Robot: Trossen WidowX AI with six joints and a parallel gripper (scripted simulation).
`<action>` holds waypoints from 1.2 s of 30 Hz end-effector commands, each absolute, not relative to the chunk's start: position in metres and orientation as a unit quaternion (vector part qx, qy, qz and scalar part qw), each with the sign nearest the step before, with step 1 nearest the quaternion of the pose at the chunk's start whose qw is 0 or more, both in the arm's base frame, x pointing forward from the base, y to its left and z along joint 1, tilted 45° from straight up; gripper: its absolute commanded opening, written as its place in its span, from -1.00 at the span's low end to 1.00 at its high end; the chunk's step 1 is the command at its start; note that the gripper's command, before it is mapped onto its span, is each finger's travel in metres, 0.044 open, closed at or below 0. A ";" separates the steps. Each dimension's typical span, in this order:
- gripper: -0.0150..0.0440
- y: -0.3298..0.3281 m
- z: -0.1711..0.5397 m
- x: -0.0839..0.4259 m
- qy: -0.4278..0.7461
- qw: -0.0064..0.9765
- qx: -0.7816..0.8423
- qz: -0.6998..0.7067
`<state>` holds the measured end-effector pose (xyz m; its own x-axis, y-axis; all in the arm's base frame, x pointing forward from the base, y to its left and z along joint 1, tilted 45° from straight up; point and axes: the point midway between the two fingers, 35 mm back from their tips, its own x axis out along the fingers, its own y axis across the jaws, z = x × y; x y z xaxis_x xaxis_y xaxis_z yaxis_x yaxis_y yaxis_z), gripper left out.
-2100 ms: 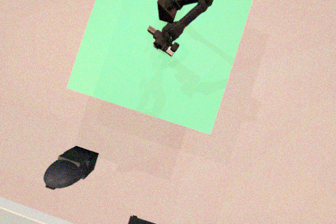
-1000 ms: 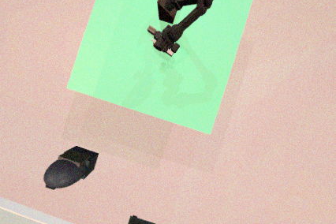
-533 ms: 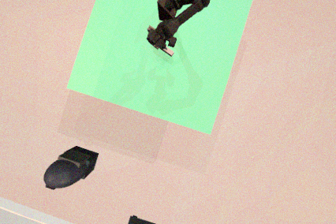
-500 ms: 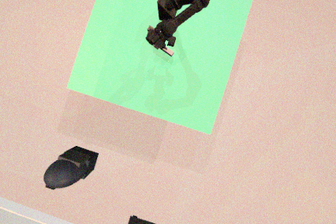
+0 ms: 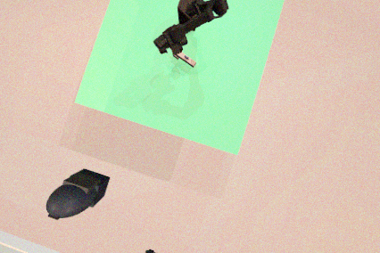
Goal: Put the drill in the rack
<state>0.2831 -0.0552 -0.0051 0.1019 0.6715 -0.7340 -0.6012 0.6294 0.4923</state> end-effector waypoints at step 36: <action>1.00 -0.044 -0.081 0.253 0.370 0.717 -0.165 0.567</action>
<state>0.2539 -0.0512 -0.0766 0.0876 0.6852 -0.7231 -0.9372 0.3026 0.1733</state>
